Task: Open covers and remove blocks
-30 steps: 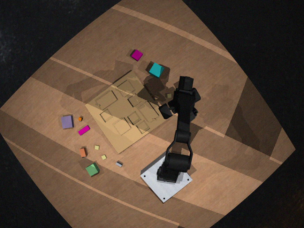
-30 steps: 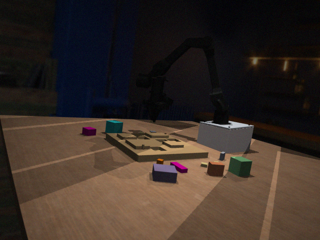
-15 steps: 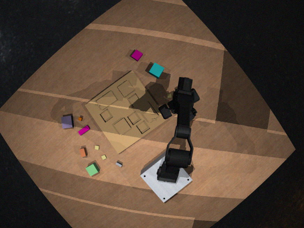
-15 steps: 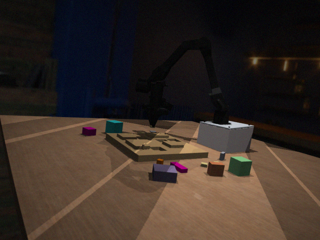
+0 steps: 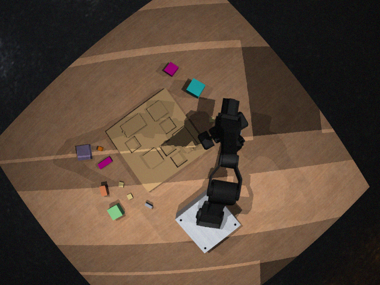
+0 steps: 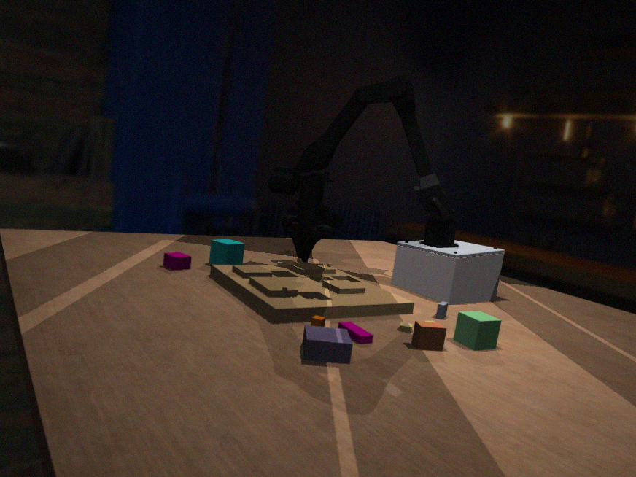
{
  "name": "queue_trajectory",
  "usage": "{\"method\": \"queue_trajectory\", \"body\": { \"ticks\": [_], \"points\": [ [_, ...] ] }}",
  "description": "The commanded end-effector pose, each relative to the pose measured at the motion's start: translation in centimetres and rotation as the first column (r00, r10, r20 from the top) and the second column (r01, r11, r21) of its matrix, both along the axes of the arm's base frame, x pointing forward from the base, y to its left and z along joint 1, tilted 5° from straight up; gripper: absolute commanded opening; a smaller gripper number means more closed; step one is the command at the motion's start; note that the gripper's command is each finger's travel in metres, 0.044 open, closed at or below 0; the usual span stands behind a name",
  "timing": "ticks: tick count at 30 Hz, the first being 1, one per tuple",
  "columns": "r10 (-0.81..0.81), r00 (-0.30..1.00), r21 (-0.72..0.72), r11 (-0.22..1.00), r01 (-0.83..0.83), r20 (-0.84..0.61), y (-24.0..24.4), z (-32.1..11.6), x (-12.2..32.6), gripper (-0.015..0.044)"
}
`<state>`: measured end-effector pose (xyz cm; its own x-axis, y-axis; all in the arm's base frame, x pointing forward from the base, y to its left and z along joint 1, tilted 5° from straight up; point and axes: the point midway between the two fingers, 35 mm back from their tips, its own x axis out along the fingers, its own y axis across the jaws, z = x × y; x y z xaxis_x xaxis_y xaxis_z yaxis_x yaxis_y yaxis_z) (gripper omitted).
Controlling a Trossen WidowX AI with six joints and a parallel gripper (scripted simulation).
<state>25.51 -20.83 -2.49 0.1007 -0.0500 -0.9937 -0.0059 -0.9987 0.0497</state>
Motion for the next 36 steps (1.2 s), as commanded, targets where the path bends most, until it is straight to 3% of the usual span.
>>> {"method": "queue_trajectory", "body": {
  "ticks": [1,6,20,36],
  "points": [
    [0.000,1.000,0.003,1.000,0.000,0.001,0.1,-0.6,0.0,0.0080],
    [0.000,1.000,0.003,1.000,0.000,0.001,0.2,-1.3,-0.1,0.0080],
    [0.001,1.000,0.001,1.000,-0.001,-0.001,0.1,-0.7,0.0,0.0440],
    [0.000,1.000,0.002,1.000,0.000,0.001,0.2,4.2,-0.4,0.0440]
  ]
}}
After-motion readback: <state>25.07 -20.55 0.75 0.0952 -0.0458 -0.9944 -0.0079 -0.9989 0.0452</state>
